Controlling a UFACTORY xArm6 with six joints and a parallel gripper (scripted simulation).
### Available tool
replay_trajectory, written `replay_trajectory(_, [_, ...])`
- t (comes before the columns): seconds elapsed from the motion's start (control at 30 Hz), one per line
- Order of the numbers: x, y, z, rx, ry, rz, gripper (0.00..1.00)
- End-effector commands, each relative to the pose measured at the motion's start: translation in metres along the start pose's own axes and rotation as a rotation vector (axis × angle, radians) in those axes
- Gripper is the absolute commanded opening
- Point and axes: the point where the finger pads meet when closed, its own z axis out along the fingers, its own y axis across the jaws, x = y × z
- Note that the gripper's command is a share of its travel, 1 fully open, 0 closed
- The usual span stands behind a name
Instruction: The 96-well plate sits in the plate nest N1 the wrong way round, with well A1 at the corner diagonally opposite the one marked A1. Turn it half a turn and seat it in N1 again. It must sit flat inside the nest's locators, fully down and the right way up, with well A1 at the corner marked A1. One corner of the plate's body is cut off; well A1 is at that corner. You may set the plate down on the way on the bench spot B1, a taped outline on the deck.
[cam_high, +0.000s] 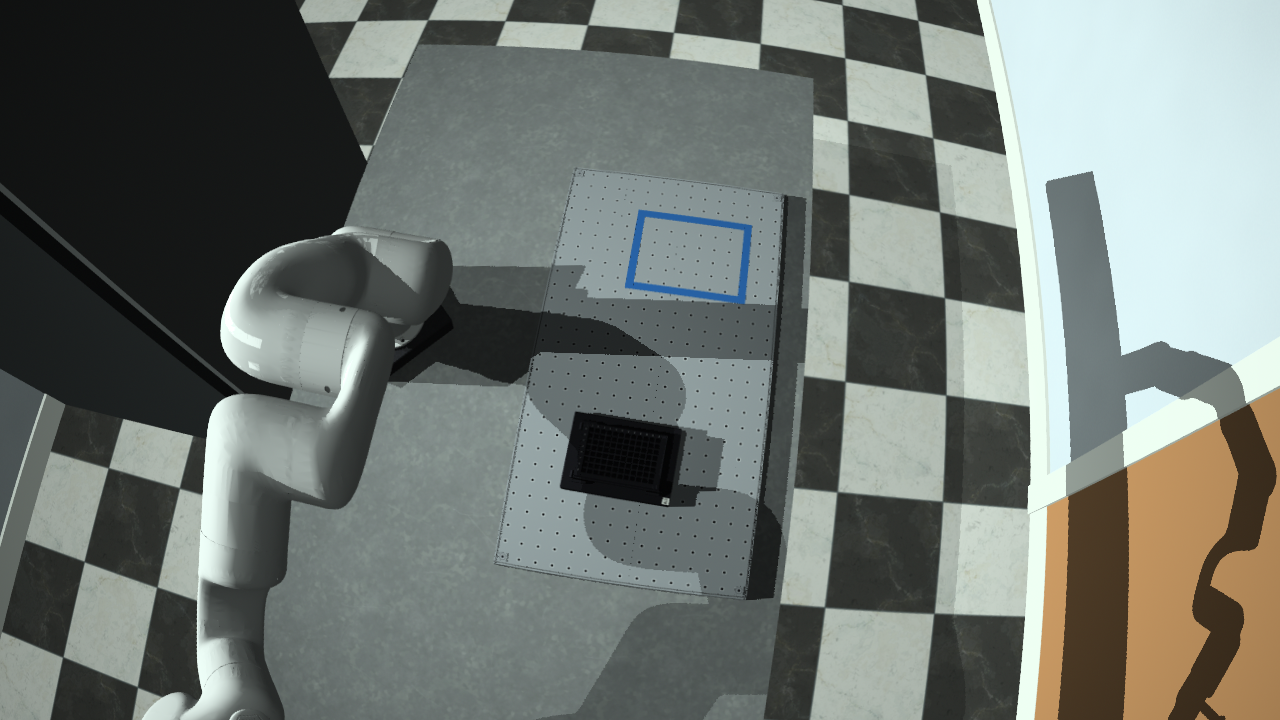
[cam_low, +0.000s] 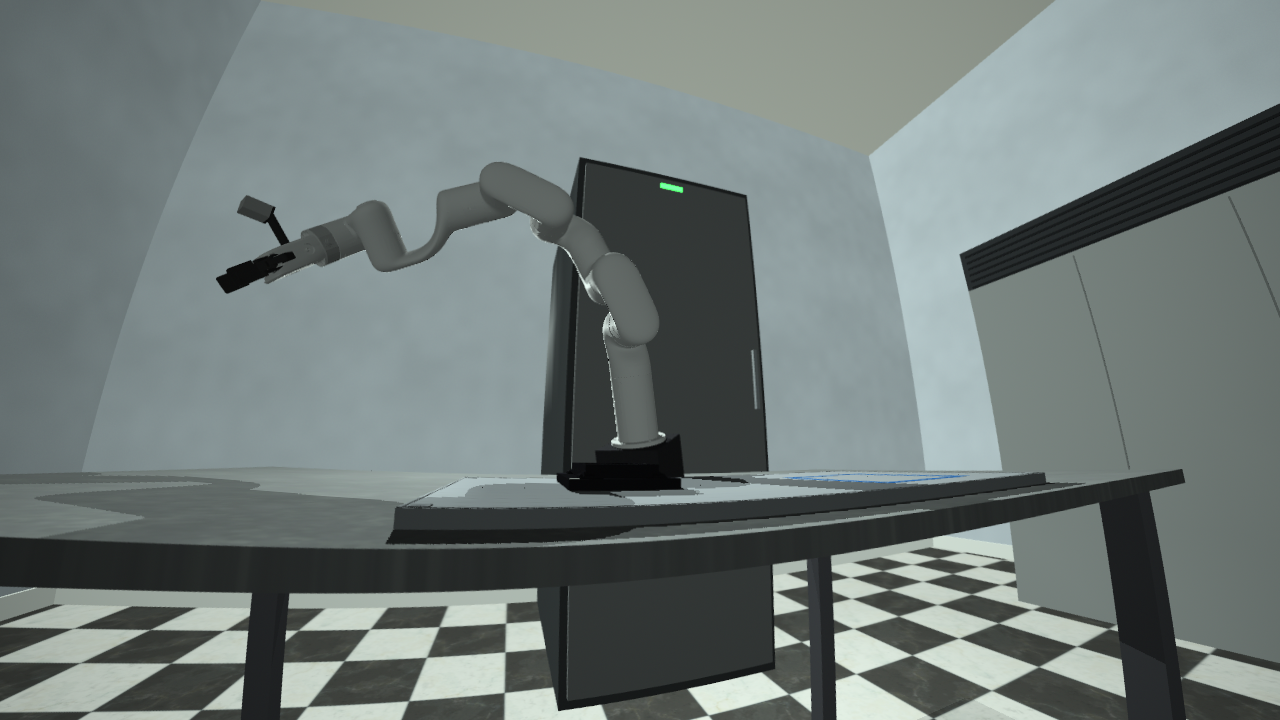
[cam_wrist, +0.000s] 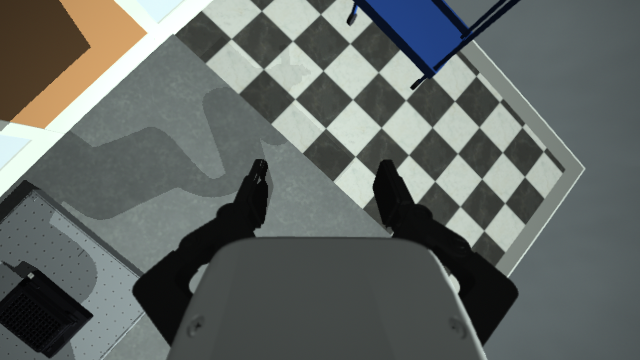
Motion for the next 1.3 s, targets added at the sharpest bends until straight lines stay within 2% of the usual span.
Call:
replay_trajectory(0.0, [0.003,0.001,-0.002,-0.003,0.004,-0.003,1.00])
replay_trajectory(0.53, [0.003,0.001,-0.002,-0.003,0.004,-0.003,1.00])
replay_trajectory(0.7, [0.002,-0.023,0.006,0.044,-0.038,-0.151,1.00])
replay_trajectory(0.83, [0.001,-0.038,0.011,0.044,-0.038,-0.151,1.00])
replay_trajectory(1.0, [-0.002,-0.062,0.019,0.097,-0.077,-0.299,1.00])
replay_trajectory(1.17, [-0.004,-0.076,0.023,0.097,-0.077,-0.299,1.00])
replay_trajectory(1.27, [-0.006,-0.090,0.027,0.131,-0.097,-0.391,1.00])
